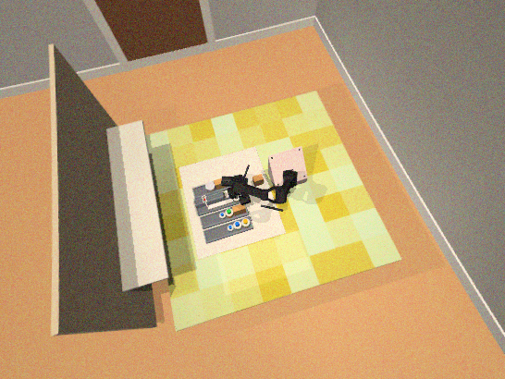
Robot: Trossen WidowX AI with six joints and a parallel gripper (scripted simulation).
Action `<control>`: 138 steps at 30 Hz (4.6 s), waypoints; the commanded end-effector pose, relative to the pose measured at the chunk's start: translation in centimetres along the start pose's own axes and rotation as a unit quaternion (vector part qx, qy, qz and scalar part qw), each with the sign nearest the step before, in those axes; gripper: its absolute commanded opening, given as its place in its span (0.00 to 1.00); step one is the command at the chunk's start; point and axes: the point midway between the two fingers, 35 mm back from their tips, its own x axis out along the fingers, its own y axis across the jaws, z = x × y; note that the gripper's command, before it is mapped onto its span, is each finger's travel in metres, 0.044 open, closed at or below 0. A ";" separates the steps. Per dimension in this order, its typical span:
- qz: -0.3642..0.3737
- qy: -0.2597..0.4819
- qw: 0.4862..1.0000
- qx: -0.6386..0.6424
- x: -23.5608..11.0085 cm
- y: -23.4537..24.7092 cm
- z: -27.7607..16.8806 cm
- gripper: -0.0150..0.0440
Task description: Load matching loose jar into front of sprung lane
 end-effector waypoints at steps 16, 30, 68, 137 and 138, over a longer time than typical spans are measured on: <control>0.002 -0.009 1.000 -0.005 -0.2 0.0 1.6 0.25; 0.002 -0.010 1.000 -0.005 -0.3 0.1 2.2 0.25; 0.002 -0.010 1.000 -0.005 -0.8 0.1 3.7 0.25; 0.002 -0.010 1.000 -0.005 -0.3 0.1 4.0 0.25; 0.002 -0.010 1.000 -0.005 -0.2 0.1 4.0 0.25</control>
